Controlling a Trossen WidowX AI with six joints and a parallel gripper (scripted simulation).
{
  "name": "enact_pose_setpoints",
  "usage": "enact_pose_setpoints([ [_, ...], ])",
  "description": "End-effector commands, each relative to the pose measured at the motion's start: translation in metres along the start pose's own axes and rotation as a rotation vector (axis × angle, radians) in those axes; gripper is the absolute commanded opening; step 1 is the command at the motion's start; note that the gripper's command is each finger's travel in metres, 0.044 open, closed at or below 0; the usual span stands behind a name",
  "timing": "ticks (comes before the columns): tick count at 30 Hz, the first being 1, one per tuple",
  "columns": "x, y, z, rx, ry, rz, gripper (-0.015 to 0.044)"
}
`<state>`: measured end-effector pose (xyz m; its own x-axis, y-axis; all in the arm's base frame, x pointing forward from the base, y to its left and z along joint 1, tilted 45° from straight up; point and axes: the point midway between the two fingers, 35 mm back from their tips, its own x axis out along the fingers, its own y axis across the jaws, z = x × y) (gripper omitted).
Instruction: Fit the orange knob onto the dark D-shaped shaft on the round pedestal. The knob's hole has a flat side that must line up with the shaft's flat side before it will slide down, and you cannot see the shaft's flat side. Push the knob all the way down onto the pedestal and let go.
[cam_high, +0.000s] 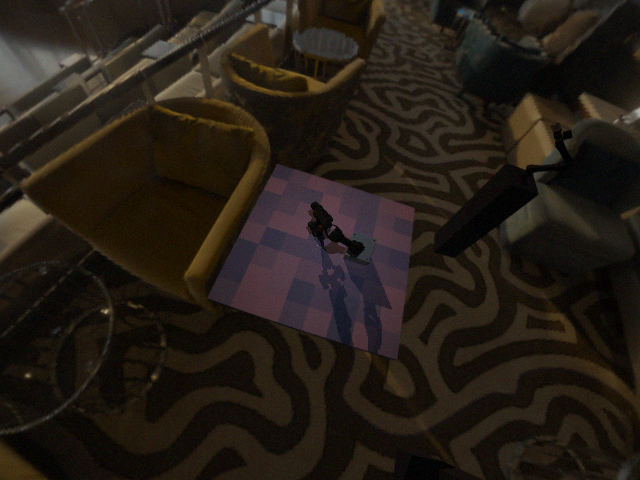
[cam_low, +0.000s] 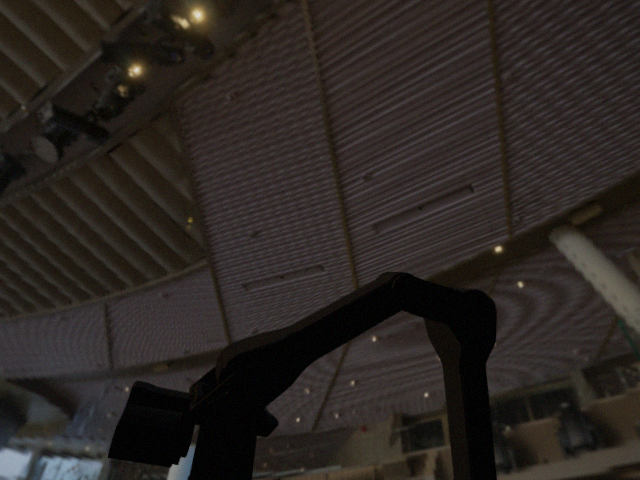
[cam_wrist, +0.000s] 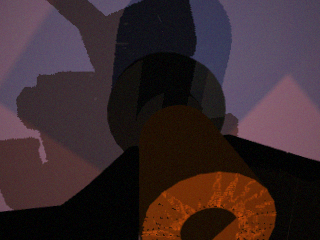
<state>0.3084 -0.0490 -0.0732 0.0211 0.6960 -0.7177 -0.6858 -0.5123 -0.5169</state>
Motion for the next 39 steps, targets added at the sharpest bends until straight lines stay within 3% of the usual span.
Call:
enact_pose_setpoints([
  [1, -0.0016, -0.0003, -0.0003, 0.051, 0.001, 0.001, 0.0000],
  [39, 0.0007, 0.0011, -0.0003, 2.494, 0.001, -0.002, 0.0000],
])
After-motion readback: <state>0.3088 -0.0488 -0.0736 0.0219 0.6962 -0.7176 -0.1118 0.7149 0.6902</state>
